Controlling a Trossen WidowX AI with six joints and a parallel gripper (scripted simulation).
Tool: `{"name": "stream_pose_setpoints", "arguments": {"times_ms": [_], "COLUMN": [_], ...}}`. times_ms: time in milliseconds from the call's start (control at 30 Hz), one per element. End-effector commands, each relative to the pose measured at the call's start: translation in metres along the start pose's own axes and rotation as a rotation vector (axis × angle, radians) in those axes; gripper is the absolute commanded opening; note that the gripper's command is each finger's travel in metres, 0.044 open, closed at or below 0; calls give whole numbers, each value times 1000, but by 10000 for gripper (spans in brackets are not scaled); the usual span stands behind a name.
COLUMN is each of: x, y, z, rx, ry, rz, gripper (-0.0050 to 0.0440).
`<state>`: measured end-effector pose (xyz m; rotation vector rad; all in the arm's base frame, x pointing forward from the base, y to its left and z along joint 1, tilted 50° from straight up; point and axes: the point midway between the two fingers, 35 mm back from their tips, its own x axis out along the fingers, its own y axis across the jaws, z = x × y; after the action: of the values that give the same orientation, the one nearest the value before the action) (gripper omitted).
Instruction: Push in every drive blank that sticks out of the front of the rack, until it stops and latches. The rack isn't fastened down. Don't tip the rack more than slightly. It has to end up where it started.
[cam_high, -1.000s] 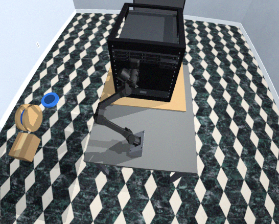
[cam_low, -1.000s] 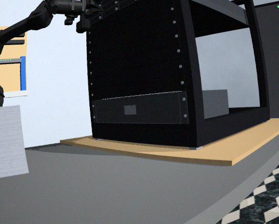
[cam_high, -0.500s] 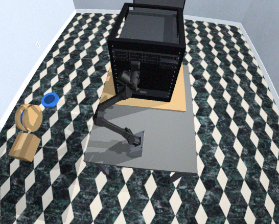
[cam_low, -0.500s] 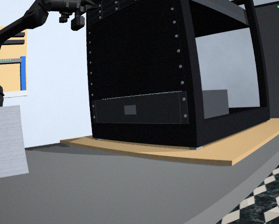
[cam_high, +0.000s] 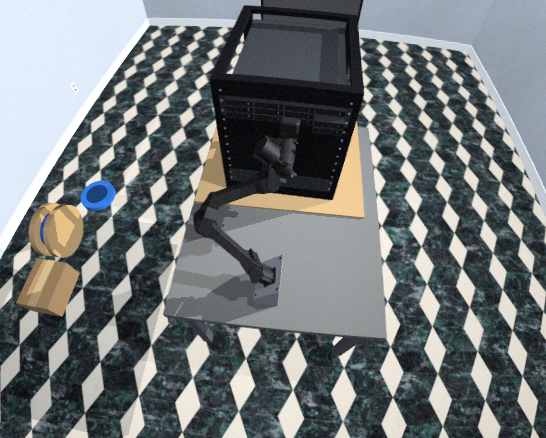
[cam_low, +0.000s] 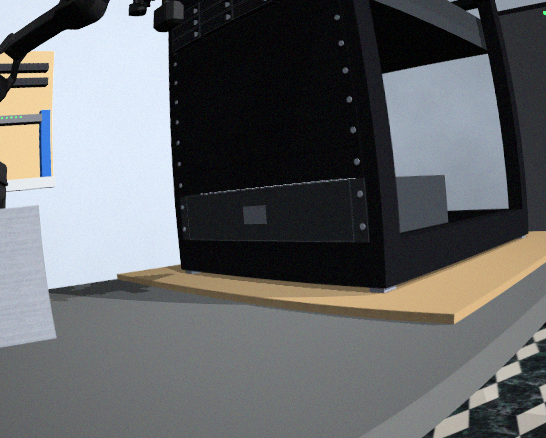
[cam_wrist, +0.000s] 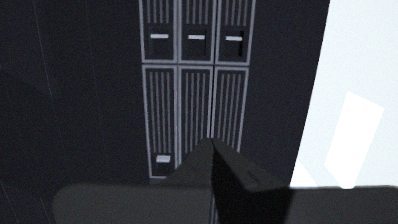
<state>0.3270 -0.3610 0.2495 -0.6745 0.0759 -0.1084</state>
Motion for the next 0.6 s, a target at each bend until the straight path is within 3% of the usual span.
{"name": "stream_pose_setpoints", "arguments": {"times_ms": [0,300,567], "x": [-1,-2,15], "y": [-20,-23,-23], "z": [-17,-22,-22], "rx": [-27,-27,-27], "ry": [-15,-15,-15], "rz": [-10,-10,-10], "gripper": [-50,-50,-50]}}
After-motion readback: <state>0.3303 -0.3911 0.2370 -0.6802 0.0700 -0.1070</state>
